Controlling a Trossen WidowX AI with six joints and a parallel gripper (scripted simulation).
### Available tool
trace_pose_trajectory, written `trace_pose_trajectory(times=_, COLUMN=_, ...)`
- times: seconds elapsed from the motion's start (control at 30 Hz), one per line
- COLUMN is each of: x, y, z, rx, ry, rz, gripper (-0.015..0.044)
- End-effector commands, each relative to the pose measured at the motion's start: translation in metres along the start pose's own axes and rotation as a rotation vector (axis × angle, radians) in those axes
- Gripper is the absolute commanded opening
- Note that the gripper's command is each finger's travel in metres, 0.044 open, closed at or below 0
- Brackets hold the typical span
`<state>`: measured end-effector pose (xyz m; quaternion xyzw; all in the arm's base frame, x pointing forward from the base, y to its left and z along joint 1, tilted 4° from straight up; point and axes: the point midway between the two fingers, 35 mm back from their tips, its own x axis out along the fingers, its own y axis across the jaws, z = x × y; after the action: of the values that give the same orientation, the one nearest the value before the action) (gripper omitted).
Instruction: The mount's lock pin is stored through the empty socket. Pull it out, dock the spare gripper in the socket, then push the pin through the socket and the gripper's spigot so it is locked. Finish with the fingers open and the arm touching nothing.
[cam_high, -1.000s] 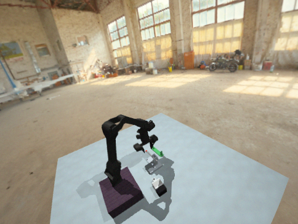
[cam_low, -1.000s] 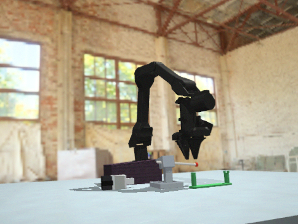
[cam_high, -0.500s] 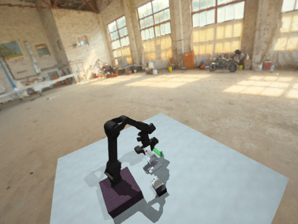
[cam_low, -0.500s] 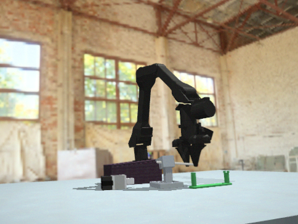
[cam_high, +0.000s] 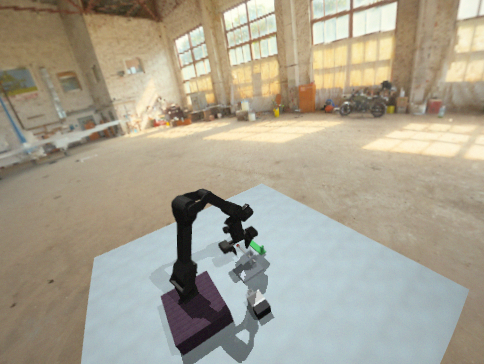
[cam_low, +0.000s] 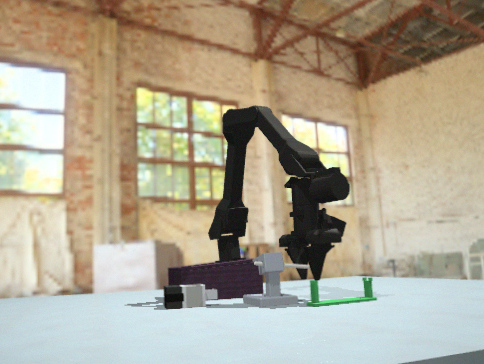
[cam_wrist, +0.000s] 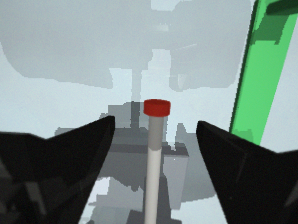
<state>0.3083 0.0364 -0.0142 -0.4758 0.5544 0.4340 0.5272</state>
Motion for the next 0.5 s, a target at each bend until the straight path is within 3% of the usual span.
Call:
trace_pose_trajectory(times=0.0, x=0.0015, y=0.0012, z=0.0002, rx=-0.004, ry=-0.004, rz=0.003, gripper=0.0247)
trace_pose_trajectory(times=0.3, x=0.0015, y=0.0013, z=0.0003, rx=-0.004, ry=-0.004, rz=0.003, gripper=0.0011)
trace_pose_trajectory(times=0.47, x=0.0015, y=0.0012, z=0.0003, rx=-0.004, ry=-0.004, rz=0.003, gripper=0.0000)
